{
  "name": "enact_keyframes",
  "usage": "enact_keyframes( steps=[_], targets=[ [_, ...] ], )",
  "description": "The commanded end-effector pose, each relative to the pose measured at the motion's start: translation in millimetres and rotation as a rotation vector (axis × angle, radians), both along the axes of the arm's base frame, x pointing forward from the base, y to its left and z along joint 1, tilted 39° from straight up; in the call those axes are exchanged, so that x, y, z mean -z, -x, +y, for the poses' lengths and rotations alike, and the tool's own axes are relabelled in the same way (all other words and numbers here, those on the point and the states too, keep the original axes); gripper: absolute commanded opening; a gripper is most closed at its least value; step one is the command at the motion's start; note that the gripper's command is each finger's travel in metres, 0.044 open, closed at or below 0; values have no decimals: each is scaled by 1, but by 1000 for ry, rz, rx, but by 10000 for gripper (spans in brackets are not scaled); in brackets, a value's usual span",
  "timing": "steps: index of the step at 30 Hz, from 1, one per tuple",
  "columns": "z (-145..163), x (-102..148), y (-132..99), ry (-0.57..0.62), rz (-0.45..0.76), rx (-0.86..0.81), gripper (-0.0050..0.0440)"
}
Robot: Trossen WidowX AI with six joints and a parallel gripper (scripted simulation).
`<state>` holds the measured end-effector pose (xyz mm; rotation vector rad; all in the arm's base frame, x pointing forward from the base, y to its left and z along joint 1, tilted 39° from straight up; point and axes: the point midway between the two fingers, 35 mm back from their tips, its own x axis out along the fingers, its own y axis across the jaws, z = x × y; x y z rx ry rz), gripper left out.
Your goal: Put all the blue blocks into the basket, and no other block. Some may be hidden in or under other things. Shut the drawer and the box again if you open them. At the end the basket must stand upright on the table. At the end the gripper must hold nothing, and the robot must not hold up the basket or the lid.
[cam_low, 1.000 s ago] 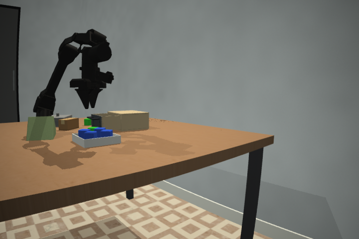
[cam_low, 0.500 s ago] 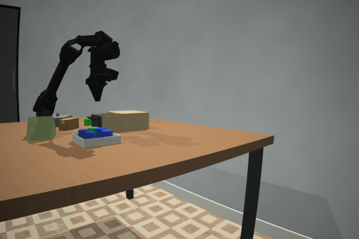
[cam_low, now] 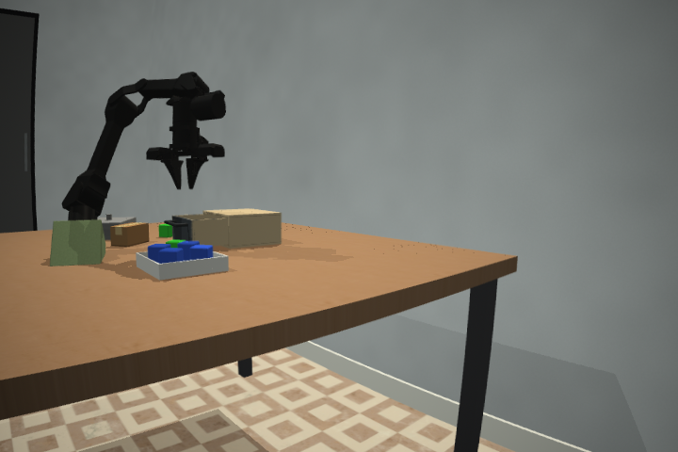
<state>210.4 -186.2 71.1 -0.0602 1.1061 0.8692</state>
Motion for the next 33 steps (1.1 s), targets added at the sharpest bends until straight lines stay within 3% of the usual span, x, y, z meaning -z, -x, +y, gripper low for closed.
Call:
enact_keyframes(
  steps=[1, 9, 11, 13, 21, 33],
  targets=[
    [30, -19, -5, 32, -142, -196, 148],
    [96, -51, 1, 103, -459, -615, 148],
    [96, -51, 1, 103, -459, -615, 148],
    [108, -56, 3, 119, -538, -718, 148],
    [108, -56, 3, 119, -538, -718, 148],
    [124, -36, -2, 119, -538, -718, 148]
  ],
)
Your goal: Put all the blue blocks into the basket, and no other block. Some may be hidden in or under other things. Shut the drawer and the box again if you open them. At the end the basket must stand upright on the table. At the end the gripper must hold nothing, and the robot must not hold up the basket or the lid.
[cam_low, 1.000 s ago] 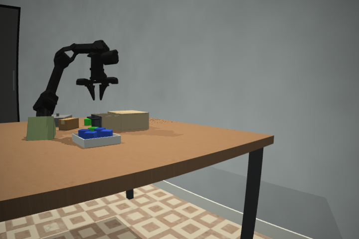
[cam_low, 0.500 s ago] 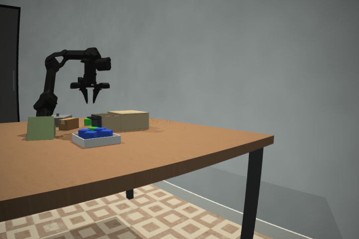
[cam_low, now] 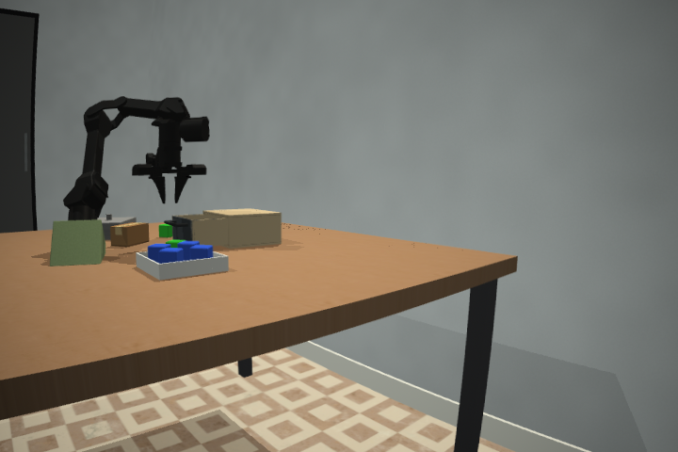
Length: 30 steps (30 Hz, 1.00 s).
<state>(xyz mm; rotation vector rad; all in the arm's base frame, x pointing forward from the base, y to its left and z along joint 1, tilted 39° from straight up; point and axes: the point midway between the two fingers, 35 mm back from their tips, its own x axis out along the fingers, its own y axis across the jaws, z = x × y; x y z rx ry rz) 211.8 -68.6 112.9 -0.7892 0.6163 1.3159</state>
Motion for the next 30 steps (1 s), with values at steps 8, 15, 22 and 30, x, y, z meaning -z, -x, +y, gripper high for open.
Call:
enact_keyframes(
  steps=[8, 15, 22, 30],
  targets=[
    [20, 23, -4, -6, 2, -2, 148],
    [28, 33, -6, -6, 2, -2, 148],
    [39, 48, -9, -6, 2, -2, 148],
    [45, 56, -10, -6, 2, -2, 148]
  ],
)
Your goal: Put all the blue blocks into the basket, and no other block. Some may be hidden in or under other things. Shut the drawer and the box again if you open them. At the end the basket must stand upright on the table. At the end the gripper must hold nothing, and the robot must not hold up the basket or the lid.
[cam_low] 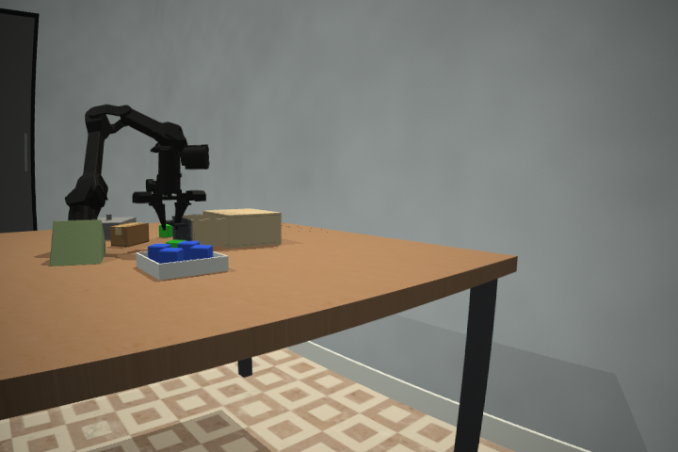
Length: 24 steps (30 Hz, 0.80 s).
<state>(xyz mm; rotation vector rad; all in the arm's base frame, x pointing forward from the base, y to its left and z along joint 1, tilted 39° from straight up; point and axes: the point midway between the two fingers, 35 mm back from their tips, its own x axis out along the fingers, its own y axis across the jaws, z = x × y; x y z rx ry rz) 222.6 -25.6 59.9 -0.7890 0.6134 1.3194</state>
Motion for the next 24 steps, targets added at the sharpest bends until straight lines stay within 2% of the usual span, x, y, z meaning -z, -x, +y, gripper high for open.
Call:
enact_keyframes(
  steps=[1, 2, 3, 20, 24],
  targets=[
    [2, 3, 0, -4, 2, 1, 148],
    [2, 3, 0, -4, 2, 1, 148],
    [2, 3, 0, -4, 2, 1, 0],
    [2, 3, 0, -4, 2, 1, 0],
    [1, 1, -10, -4, 2, 1, 0]
  ],
)
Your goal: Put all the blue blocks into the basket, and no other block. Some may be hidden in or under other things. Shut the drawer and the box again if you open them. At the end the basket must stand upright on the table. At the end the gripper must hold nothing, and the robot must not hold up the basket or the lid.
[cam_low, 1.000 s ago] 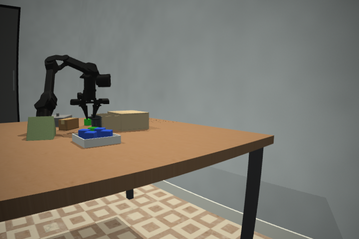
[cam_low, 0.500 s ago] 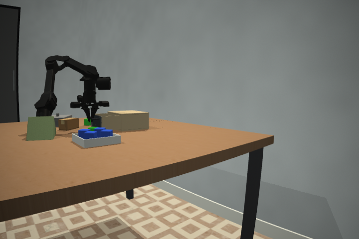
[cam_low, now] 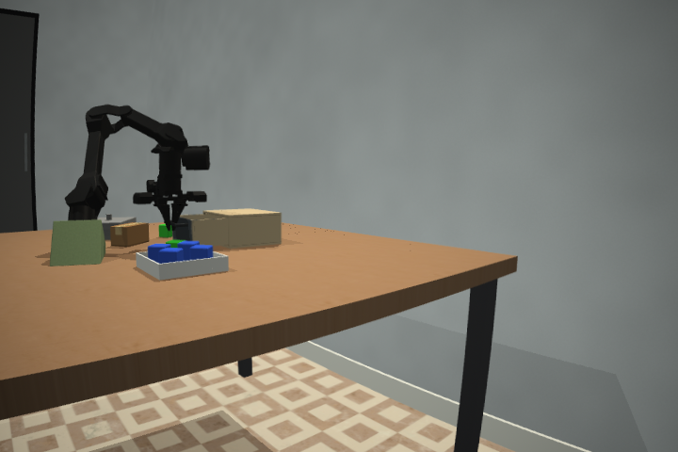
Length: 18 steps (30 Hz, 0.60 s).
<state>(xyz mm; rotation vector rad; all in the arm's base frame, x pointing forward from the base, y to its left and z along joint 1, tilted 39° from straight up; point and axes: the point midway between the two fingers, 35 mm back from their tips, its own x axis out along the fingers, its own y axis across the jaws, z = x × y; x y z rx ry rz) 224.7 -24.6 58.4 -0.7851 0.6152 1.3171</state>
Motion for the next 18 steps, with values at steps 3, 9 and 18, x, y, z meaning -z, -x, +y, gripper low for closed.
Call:
enact_keyframes(
  steps=[3, 9, 18],
  targets=[
    [0, -2, -16, -2, 0, -3, 0],
    [-1, -3, -26, -2, 0, -3, 0],
    [-2, -7, -50, -2, 0, -3, 0]
  ],
)
